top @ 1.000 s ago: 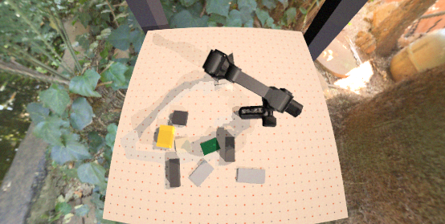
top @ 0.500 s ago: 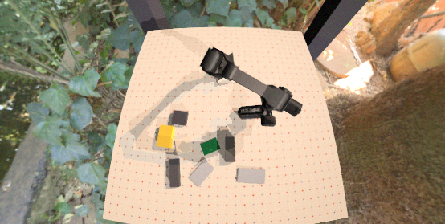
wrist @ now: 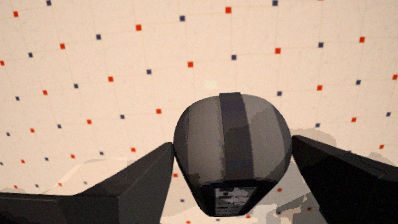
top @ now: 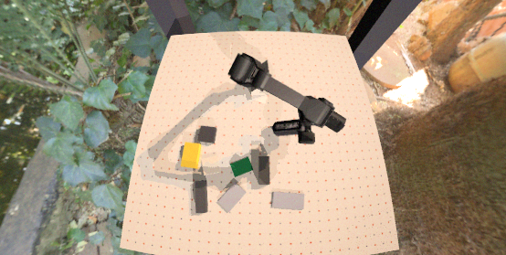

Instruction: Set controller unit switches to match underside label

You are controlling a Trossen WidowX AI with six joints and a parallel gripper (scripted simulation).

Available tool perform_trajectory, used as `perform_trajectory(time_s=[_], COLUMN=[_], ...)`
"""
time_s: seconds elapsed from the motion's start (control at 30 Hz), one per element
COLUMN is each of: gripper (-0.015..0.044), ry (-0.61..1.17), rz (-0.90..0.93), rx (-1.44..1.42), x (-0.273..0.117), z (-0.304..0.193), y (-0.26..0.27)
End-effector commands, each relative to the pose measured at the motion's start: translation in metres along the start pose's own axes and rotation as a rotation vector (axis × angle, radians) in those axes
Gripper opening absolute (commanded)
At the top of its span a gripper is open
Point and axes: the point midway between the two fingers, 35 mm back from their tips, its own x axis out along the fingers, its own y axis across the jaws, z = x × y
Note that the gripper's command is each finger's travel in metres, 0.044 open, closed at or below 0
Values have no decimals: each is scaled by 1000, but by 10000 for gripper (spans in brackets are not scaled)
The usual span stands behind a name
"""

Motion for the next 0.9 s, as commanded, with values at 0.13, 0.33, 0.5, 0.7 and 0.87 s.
perform_trajectory(time_s=[0.13, 0.33, 0.5, 0.7, 0.87], gripper=[336, 336, 336, 336, 336], ry=[-1, -1, 0, 0, 0], rz=[0, 0, 0, 0, 0], rx=[5, 5, 5, 5, 5], x=[-6, -9, -12, -14, -17], z=[-6, -10, -13, -17, -20], y=[0, 0, 0, 0, 0])
